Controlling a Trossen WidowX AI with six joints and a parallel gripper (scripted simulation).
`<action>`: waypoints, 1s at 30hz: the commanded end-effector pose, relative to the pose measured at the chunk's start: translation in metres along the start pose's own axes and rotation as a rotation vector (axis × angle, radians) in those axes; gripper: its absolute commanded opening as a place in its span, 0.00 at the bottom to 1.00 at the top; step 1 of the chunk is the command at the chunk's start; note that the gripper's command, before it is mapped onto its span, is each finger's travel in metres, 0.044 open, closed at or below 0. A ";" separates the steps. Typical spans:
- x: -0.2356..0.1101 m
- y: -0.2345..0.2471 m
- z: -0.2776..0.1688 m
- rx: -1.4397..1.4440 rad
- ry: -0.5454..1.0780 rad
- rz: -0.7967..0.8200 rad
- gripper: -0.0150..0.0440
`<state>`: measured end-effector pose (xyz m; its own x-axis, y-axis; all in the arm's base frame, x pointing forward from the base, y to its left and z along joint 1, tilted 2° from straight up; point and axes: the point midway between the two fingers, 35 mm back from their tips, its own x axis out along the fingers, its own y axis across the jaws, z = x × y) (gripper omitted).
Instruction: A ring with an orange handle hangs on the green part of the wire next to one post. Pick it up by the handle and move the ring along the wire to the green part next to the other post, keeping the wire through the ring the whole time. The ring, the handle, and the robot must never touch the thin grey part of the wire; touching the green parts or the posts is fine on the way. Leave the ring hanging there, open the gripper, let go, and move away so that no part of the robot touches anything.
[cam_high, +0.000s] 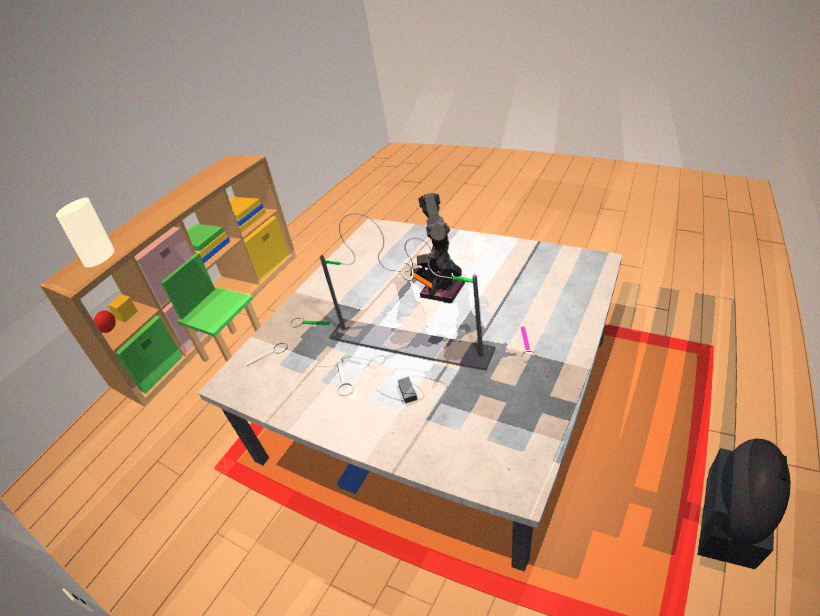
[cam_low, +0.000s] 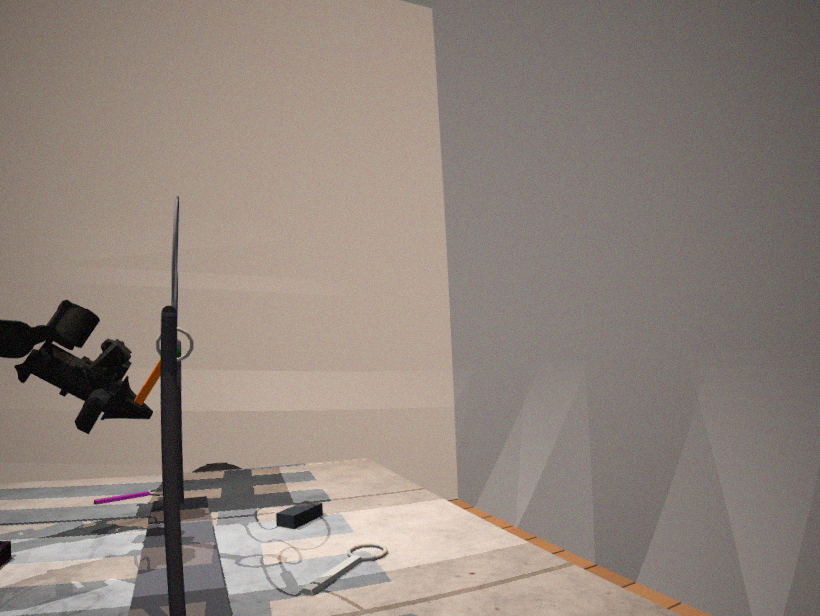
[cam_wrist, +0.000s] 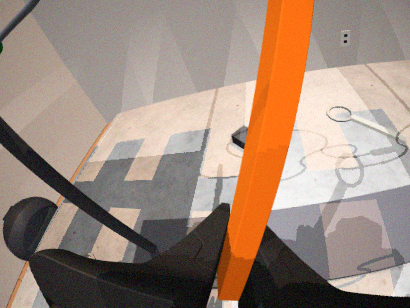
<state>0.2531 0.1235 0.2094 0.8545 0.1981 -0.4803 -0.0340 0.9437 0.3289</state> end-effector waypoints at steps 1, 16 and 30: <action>-0.002 0.016 0.002 0.085 0.010 0.050 0.00; -0.017 0.069 0.016 0.405 0.050 0.233 0.00; -0.038 0.109 0.044 0.707 0.087 0.405 0.00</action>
<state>0.2405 0.2009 0.2864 0.8075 0.5076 -0.3004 0.0214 0.4838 0.8749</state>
